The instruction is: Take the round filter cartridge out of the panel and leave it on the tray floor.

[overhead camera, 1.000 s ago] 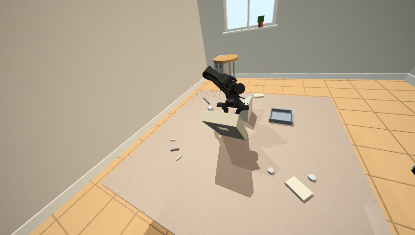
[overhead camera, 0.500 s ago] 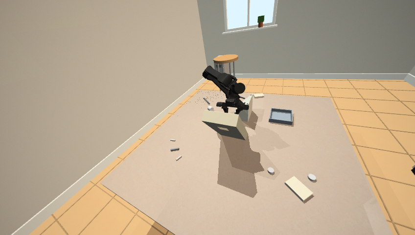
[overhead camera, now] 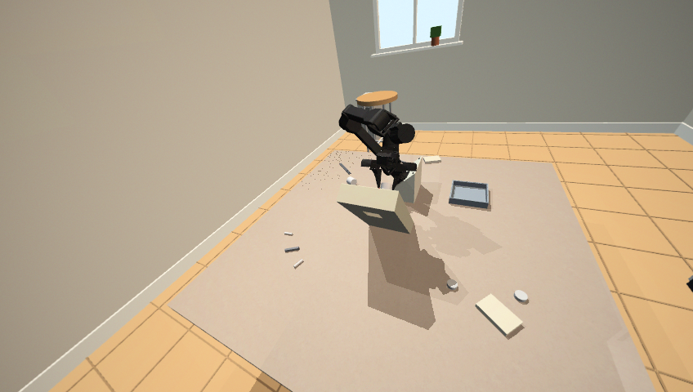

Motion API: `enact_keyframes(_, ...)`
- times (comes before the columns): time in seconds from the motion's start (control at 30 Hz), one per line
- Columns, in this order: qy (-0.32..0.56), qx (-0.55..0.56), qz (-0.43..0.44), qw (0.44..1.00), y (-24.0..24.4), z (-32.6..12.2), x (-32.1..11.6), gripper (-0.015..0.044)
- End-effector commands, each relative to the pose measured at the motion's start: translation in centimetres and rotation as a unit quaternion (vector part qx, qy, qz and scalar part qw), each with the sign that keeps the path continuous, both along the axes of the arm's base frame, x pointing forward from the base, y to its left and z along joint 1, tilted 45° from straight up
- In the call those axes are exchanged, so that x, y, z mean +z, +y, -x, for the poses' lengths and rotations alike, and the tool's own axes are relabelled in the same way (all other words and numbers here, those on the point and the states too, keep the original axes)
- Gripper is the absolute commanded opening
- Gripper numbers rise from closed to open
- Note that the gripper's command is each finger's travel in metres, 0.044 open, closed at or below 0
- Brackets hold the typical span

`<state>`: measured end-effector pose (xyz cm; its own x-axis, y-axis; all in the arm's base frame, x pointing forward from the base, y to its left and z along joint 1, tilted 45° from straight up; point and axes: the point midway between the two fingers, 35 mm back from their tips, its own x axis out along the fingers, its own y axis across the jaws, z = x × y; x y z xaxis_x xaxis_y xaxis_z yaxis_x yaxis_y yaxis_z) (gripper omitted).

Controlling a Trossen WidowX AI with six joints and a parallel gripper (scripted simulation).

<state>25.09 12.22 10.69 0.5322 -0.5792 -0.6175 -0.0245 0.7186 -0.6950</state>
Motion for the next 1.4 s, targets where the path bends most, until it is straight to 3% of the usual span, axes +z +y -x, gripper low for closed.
enact_keyframes(0.0,-0.003,0.002,-0.005,1.000,1.7,1.0,1.5,0.0000)
enact_keyframes(0.3,-0.005,0.001,-0.001,1.000,3.5,2.8,3.8,0.0000)
enact_keyframes(0.97,-0.006,0.001,-0.005,1.000,9.1,2.5,-3.3,0.0000)
enact_keyframes(1.37,0.168,0.145,0.009,0.975,13.1,6.9,-7.6,0.0000)
